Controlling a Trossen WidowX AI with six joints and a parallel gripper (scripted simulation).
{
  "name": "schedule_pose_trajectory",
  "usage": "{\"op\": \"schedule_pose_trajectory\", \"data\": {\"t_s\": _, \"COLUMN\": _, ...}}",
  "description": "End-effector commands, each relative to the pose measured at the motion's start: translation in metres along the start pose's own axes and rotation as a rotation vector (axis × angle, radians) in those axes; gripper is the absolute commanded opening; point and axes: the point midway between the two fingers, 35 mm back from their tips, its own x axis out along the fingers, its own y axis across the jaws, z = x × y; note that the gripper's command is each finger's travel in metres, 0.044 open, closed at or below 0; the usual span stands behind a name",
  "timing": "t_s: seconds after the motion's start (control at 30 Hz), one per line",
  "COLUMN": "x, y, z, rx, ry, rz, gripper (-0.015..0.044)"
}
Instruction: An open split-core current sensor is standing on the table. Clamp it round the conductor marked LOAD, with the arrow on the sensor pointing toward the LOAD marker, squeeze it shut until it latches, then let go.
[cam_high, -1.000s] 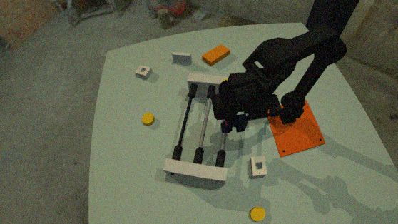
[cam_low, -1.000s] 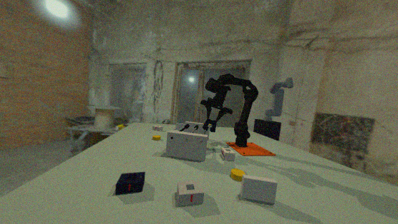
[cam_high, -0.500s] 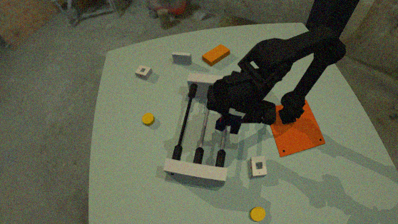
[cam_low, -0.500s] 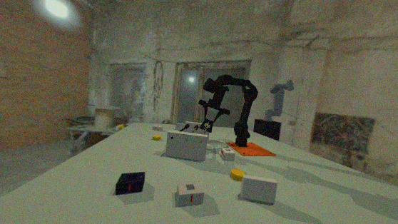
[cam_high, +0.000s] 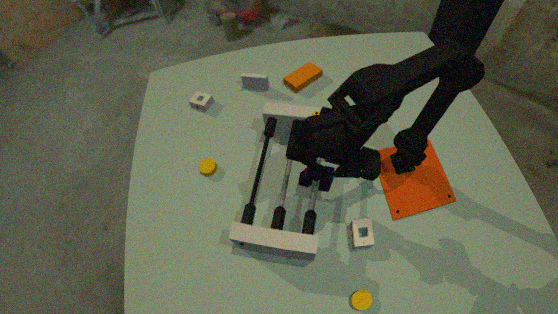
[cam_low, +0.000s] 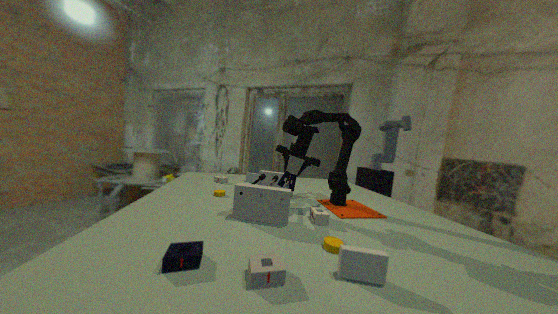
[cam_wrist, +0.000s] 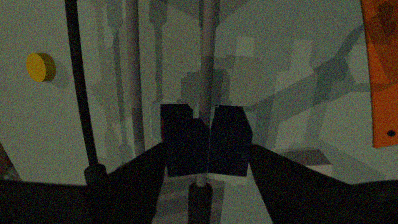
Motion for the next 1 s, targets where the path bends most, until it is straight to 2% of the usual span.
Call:
{"op": "schedule_pose_trajectory", "data": {"t_s": 0.0, "x": 0.008, "y": -0.001, "z": 0.001, "rx": -0.005, "ry": -0.004, "rz": -0.003, "gripper": 0.0}}
{"op": "schedule_pose_trajectory", "data": {"t_s": 0.47, "x": 0.029, "y": -0.002, "z": 0.002, "rx": -0.005, "ry": -0.005, "rz": -0.002, "gripper": 0.0}}
{"op": "schedule_pose_trajectory", "data": {"t_s": 0.97, "x": 0.024, "y": -0.001, "z": 0.001, "rx": 0.0, "ry": -0.004, "rz": 0.002, "gripper": 0.0}}
